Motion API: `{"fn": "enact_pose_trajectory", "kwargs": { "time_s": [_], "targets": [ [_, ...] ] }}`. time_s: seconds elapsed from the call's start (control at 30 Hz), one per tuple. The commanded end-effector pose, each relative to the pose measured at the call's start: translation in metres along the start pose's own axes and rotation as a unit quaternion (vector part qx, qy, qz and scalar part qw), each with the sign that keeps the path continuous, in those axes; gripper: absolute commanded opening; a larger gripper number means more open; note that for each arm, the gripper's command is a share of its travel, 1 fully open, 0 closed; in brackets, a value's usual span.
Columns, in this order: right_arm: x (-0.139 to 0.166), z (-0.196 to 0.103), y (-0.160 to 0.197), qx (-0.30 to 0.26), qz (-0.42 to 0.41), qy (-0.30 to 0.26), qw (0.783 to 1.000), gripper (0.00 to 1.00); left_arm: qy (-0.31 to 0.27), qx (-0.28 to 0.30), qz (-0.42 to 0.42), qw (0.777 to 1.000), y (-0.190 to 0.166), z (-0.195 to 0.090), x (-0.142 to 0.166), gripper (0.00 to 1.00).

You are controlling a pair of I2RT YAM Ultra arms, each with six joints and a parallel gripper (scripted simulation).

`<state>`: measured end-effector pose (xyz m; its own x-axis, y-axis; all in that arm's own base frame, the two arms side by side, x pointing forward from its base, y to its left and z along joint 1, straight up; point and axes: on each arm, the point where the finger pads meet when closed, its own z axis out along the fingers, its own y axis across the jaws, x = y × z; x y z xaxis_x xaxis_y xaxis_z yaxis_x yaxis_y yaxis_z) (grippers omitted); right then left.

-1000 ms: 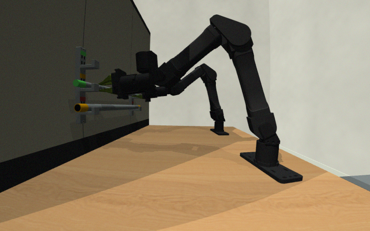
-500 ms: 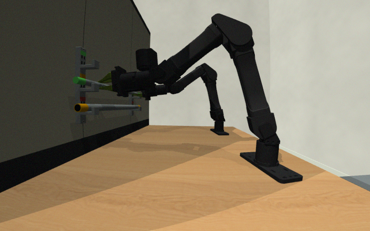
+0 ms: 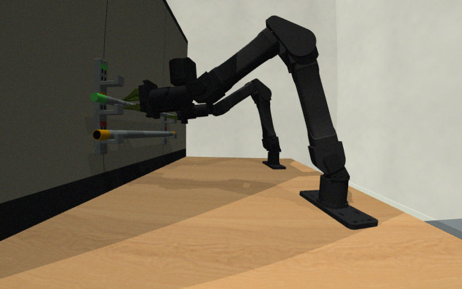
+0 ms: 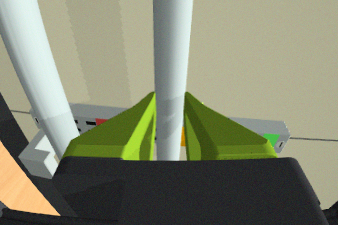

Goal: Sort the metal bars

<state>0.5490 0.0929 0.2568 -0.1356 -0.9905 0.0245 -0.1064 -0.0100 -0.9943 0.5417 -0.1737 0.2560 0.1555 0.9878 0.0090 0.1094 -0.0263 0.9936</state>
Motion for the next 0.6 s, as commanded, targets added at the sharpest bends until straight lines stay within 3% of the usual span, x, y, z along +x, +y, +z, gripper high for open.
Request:
{"fn": "enact_pose_trajectory", "kwargs": {
  "time_s": [0.0, 0.57],
  "targets": [
    [0.0032, -0.0047, -0.0535, 0.051, 0.012, 0.000, 0.999, 0.00, -0.002, -0.056, -0.005, 0.998, 0.0543, -0.0057, 0.0020, 0.00],
    [0.0032, -0.0051, -0.0573, 0.051, 0.012, 0.000, 0.999, 0.00, -0.002, -0.056, -0.005, 0.998, 0.0586, -0.0062, 0.0021, 0.00]
  ]
}}
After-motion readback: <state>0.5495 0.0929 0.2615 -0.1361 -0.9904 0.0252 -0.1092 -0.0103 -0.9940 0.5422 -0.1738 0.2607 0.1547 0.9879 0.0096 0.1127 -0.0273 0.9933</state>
